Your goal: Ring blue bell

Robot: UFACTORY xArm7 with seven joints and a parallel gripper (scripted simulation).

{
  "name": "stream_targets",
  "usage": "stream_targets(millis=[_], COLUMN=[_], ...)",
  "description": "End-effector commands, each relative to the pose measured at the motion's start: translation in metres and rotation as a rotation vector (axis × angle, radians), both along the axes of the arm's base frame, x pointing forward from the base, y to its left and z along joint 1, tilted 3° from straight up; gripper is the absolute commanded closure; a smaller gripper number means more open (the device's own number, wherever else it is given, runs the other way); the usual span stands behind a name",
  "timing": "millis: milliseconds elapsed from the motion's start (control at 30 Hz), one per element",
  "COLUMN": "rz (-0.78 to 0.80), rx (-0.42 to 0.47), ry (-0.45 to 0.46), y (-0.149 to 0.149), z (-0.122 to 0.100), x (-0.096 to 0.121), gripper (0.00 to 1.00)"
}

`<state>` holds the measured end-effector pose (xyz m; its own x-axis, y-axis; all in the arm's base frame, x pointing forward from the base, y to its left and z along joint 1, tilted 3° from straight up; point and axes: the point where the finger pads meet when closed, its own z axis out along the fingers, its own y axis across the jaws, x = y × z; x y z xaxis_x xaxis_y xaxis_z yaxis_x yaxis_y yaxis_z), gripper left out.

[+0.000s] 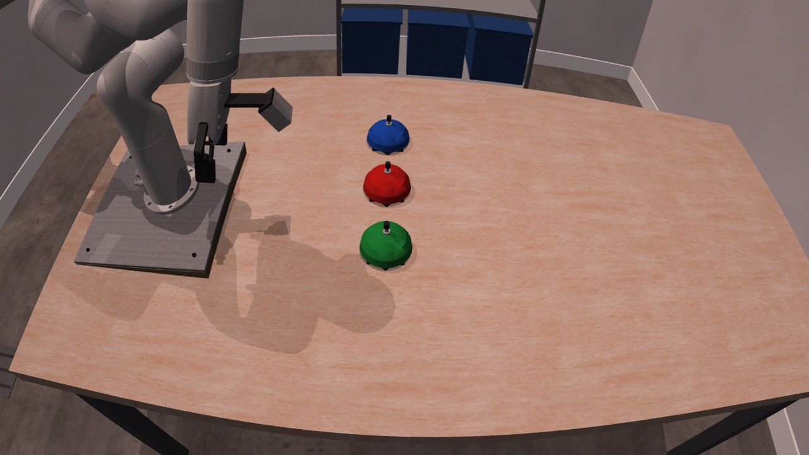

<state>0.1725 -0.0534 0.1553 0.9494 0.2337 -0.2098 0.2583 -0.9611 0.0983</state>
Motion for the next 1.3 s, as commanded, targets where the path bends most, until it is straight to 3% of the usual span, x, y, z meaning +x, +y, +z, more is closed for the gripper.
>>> stream_targets(millis=[0, 633, 700, 800, 833, 867, 900, 933, 967, 1000, 1100, 1167, 1233, 1267], rz=[0.000, 0.023, 0.094, 0.309, 0.309, 0.406, 0.406, 0.514, 0.514, 0.629, 0.629, 0.865, 0.865, 0.979], rx=[0.000, 0.001, 0.005, 0.021, 0.021, 0.031, 0.031, 0.044, 0.044, 0.060, 0.060, 0.100, 0.100, 0.124], ry=[-0.003, -0.002, 0.000, 0.008, 0.008, 0.011, 0.011, 0.015, 0.015, 0.019, 0.019, 0.026, 0.026, 0.029], y=[0.000, 0.001, 0.006, 0.028, 0.028, 0.040, 0.040, 0.056, 0.056, 0.075, 0.075, 0.123, 0.123, 0.149], z=[0.001, 0.003, 0.007, 0.015, 0.015, 0.017, 0.017, 0.018, 0.018, 0.016, 0.016, 0.008, 0.008, 0.001], x=[0.001, 0.005, 0.019, 0.060, 0.060, 0.078, 0.078, 0.099, 0.099, 0.119, 0.119, 0.158, 0.158, 0.174], gripper=[0.00, 0.00, 0.00, 0.00, 0.00, 0.00, 0.00, 0.00, 0.00, 0.00, 0.00, 0.00, 0.00, 0.00])
